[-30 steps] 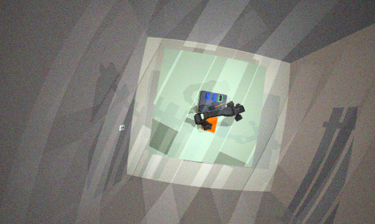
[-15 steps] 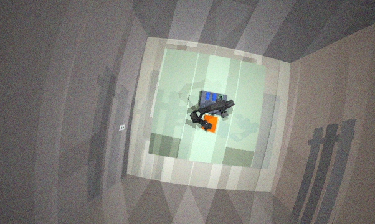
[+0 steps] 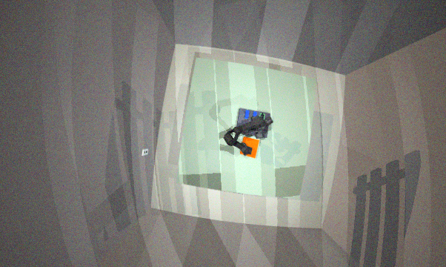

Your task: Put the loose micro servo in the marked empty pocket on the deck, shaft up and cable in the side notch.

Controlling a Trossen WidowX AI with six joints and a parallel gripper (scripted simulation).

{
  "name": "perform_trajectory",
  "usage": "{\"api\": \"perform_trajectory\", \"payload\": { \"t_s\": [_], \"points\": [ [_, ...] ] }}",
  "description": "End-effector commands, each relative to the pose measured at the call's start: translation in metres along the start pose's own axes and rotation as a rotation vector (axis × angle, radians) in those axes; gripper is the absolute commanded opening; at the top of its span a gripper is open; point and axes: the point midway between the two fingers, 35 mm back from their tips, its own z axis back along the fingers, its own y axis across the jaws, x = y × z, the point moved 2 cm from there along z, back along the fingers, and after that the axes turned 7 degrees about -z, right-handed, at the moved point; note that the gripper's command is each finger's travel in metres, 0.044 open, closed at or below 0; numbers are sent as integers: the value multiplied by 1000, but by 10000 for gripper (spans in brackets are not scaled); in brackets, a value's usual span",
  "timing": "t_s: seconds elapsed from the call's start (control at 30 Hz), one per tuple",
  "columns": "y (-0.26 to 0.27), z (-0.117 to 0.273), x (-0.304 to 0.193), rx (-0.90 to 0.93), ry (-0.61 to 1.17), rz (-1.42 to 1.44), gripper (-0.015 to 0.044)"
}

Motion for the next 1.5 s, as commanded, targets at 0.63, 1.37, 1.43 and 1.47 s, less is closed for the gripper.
{"api": "perform_trajectory", "payload": {
  "t_s": [0.63, 1.37, 1.43, 1.47],
  "points": [
    [-1, -40, -3, 2, 8, -5, 440],
    [-1, -39, -3, 2, 8, -5, 32],
    [-1, -34, -2, 1, 8, -5, 0],
    [-1, -30, -2, 1, 8, -5, 0]
  ]
}}
